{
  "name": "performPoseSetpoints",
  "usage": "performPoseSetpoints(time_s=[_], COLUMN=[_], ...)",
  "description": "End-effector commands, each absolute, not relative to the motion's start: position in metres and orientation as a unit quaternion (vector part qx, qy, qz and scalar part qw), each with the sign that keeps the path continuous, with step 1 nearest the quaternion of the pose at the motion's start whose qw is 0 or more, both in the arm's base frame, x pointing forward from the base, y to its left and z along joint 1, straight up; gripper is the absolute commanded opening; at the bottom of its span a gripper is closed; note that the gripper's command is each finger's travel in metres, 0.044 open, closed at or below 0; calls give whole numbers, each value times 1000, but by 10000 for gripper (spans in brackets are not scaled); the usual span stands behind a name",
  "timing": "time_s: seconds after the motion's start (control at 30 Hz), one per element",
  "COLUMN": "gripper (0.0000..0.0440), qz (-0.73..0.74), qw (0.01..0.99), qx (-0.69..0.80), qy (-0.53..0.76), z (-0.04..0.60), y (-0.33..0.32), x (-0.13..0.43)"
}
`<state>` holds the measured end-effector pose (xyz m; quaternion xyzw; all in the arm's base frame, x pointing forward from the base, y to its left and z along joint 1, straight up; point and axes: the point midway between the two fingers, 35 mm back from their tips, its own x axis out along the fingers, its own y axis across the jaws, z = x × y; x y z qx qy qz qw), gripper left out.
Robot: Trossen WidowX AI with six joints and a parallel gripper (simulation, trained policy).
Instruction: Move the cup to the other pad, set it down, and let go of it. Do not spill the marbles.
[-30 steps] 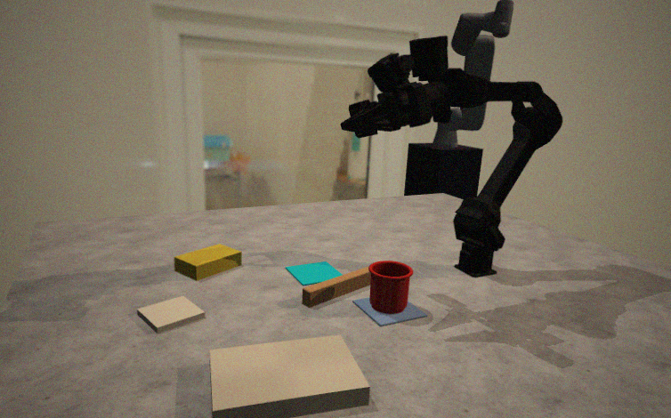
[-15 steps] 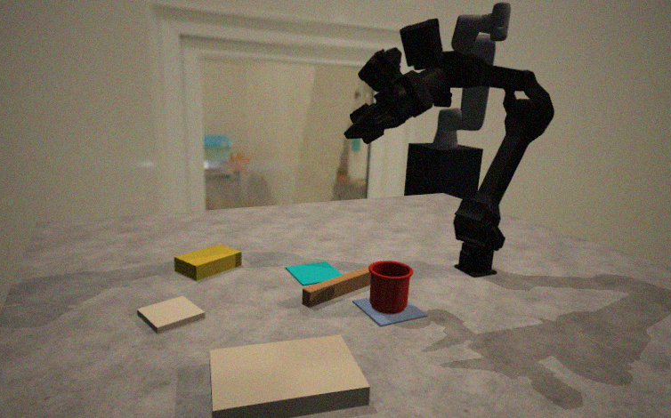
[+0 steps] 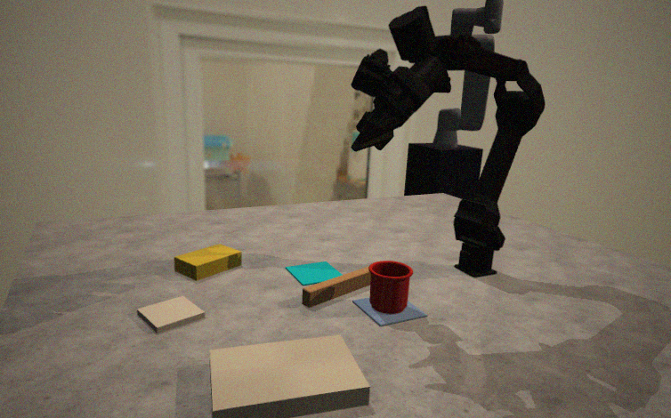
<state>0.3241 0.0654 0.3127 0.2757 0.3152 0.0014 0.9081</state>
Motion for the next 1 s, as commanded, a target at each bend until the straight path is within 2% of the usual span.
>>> performPoseSetpoints(time_s=[0.0,0.77,0.97], gripper=[133,117,126], qz=[-5,-110,-143], qw=[896,797,773], qx=[293,354,348], qy=[334,478,511], z=[312,276,260], y=[70,83,81], x=[324,314,310])
